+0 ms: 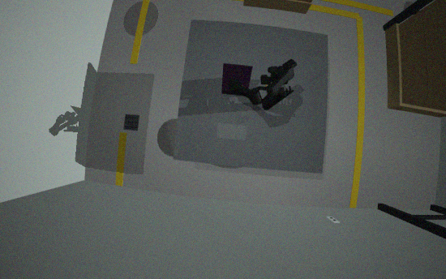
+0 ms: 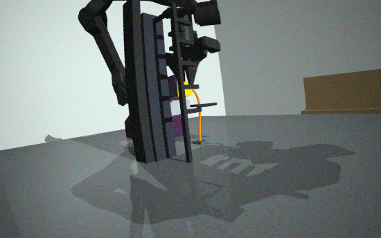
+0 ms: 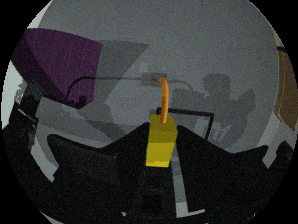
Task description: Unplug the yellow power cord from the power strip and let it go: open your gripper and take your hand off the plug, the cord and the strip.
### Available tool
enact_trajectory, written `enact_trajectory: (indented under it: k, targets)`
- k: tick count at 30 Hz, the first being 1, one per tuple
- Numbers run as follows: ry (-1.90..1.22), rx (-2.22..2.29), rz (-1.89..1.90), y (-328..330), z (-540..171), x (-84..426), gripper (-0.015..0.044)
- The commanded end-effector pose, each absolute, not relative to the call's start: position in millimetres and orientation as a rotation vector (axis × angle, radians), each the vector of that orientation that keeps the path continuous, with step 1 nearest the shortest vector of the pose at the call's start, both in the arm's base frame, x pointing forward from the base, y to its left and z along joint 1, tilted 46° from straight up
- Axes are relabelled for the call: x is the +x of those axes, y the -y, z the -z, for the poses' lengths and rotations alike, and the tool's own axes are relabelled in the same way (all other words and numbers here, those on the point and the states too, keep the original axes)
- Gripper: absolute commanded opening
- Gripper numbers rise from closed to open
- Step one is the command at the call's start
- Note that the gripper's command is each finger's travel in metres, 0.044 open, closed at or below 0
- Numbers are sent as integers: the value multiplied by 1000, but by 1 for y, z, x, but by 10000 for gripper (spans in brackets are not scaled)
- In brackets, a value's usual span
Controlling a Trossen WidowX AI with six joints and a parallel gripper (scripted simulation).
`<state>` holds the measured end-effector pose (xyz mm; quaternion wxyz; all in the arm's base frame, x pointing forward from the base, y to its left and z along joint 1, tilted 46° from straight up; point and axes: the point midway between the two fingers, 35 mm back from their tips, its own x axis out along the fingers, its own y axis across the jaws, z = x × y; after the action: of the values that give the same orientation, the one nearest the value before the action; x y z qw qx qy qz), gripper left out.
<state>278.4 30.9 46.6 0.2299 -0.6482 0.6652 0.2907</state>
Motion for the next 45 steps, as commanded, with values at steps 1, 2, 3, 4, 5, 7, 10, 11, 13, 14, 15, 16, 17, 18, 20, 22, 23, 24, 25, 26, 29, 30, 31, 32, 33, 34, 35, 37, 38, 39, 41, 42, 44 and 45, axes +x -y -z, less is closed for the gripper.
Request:
enact_trajectory:
  k: [1,2,3,4,5,7,10,11,13,14,15,16,17,18,20,22,23,24,25,26,29,30,31,32,33,34,35,37,38,39,41,42,44,45]
  targets:
    - [-1798,-1782,-848,-54,-33,275,0]
    - [-1798,-1782,-848,-56,-32,275,0]
    - [-1798,-1782,-848,-57,-31,274,0]
    - [-1798,-1782,-848,-58,-30,274,0]
    - [-1808,-1776,-847,-49,-34,274,26]
    - [-1808,-1776,-847,-49,-34,274,79]
    - [-1808,-1776,-847,-49,-34,274,157]
    - [-1808,-1776,-847,-49,-34,274,160]
    - [-1808,-1776,-847,-49,-34,274,160]
    - [-1808,-1776,-847,-49,-34,274,160]
    - [-1808,-1776,-847,-49,-34,274,160]
    - [-1808,-1776,-847,-49,-34,274,160]
    - [-1808,-1776,-847,-49,-34,274,160]
    - [-1808,-1776,-847,-49,-34,274,160]
    - [-1806,-1778,-846,-50,-35,274,160]
    - [-1800,-1785,-845,-55,-39,274,160]
    - [-1800,-1785,-845,-55,-39,274,160]
    - [-1800,-1785,-845,-55,-39,274,160]
    - [-1800,-1785,-845,-55,-39,274,160]
    - [-1800,-1785,-845,-55,-39,274,160]
    - [-1800,-1785,-845,-53,-41,275,160]
    - [-1800,-1785,-845,-52,-42,275,160]
    - [-1800,-1785,-845,-51,-43,275,160]
    - [-1800,-1786,-845,-50,-44,275,160]
    - [-1800,-1786,-845,-49,-45,276,160]
    - [-1800,-1786,-845,-48,-46,276,160]
    - [-1800,-1786,-845,-47,-47,276,160]
    - [-1800,-1786,-845,-45,-50,276,160]
    - [-1801,-1786,-845,-44,-51,277,160]
    - [-1801,-1786,-845,-43,-52,277,160]
    - [-1801,-1786,-845,-40,-54,277,160]
    - [-1801,-1786,-845,-39,-55,277,160]
    - [-1801,-1786,-845,-37,-57,277,160]
    - [-1801,-1786,-845,-36,-59,278,160]
